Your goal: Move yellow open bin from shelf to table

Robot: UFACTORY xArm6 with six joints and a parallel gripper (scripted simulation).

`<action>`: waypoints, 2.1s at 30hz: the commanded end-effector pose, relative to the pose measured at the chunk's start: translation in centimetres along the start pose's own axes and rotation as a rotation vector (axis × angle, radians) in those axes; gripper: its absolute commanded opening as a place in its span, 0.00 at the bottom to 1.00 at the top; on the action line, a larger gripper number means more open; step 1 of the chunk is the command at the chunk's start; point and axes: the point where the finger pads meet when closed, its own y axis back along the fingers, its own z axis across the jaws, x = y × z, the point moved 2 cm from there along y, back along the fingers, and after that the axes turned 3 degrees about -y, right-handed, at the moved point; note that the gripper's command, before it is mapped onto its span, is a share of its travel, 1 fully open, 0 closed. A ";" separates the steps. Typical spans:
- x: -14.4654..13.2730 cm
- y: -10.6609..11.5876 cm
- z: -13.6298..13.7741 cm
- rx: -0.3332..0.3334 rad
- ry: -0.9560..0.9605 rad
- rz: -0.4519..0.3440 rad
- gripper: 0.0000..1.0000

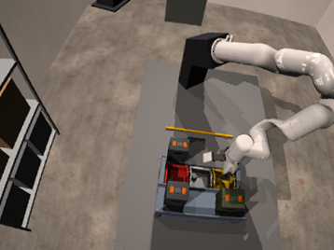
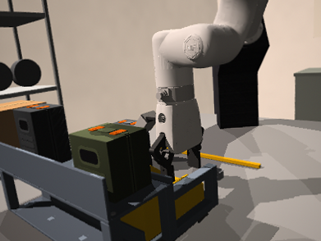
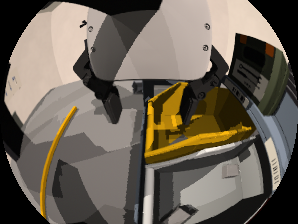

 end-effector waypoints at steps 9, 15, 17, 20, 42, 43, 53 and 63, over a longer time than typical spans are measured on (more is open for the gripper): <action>0.0 -0.1 -0.1 0.001 0.000 0.000 1.00; 0.0 0.1 -0.1 0.001 0.000 0.000 1.00; 0.0 0.3 0.0 0.001 0.000 0.000 1.00; 0.0 0.5 0.0 0.001 0.000 0.000 1.00; 0.0 0.7 0.0 0.001 0.000 0.000 1.00; 0.0 0.7 0.0 0.001 0.000 0.000 1.00; 0.0 0.9 0.0 0.001 0.000 0.000 1.00; 0.0 0.9 0.0 0.001 0.000 0.000 1.00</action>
